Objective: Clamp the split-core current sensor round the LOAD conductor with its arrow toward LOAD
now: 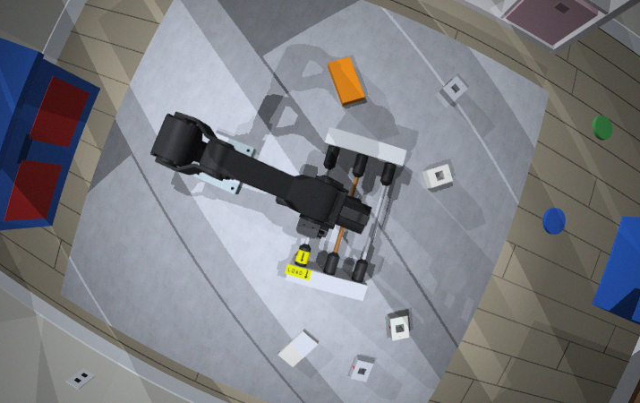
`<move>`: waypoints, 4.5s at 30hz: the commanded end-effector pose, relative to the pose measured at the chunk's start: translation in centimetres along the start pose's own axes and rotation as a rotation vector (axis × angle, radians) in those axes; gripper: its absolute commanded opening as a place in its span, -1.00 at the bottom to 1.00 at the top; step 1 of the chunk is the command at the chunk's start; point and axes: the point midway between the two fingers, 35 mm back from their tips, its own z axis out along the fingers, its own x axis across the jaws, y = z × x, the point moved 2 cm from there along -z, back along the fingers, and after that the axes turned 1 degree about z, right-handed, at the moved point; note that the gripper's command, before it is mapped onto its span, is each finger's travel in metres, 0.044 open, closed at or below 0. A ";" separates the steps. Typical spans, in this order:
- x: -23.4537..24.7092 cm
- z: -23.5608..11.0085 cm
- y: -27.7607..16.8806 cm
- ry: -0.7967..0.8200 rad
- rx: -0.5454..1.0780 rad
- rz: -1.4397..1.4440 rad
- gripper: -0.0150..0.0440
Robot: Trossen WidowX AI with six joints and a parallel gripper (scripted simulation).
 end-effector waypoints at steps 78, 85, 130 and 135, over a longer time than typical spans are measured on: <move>0.1 -1.7 0.0 -0.014 0.003 0.003 -0.49; 0.1 -1.7 0.0 -0.014 0.003 0.003 -0.49; 0.1 -1.7 0.0 -0.014 0.003 0.003 -0.49; 0.1 -1.7 0.0 -0.014 0.003 0.003 -0.49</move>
